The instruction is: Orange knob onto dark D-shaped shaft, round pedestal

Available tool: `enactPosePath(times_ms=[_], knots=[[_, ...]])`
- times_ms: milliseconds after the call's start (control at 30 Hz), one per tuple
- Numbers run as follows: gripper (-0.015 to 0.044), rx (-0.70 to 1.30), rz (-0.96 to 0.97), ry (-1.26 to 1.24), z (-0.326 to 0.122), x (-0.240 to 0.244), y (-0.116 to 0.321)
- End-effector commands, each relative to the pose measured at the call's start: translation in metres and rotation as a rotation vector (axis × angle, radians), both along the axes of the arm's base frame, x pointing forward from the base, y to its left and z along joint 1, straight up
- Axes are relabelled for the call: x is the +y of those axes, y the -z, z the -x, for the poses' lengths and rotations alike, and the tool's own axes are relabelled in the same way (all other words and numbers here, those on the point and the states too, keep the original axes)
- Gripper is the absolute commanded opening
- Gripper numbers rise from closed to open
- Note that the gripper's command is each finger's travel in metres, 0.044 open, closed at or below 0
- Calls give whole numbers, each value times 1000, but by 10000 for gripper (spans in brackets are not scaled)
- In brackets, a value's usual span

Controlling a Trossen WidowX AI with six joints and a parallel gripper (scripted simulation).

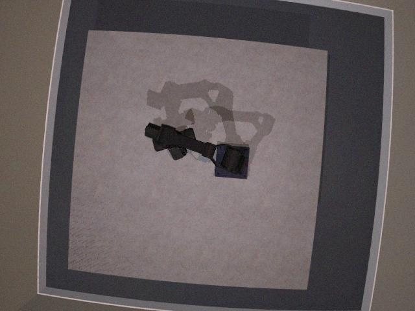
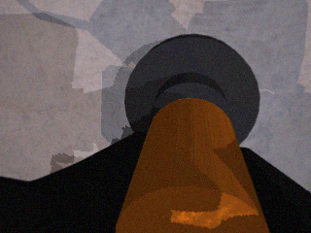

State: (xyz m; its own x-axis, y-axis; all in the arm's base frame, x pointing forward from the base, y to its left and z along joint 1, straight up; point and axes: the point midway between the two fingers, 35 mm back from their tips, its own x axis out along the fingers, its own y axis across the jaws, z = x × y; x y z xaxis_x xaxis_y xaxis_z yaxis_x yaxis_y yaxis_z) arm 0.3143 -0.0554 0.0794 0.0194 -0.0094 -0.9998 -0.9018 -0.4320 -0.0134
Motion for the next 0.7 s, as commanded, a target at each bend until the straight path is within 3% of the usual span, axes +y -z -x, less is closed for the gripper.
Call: enactPosePath(times_ms=[0,300,500,667], knots=[[0,-2,1,-3,-1,0,1],[0,-2,1,-12,-1,0,-5],[0,0,5,-202,-1,0,-4],[0,1,5,-213,-1,0,-2]])
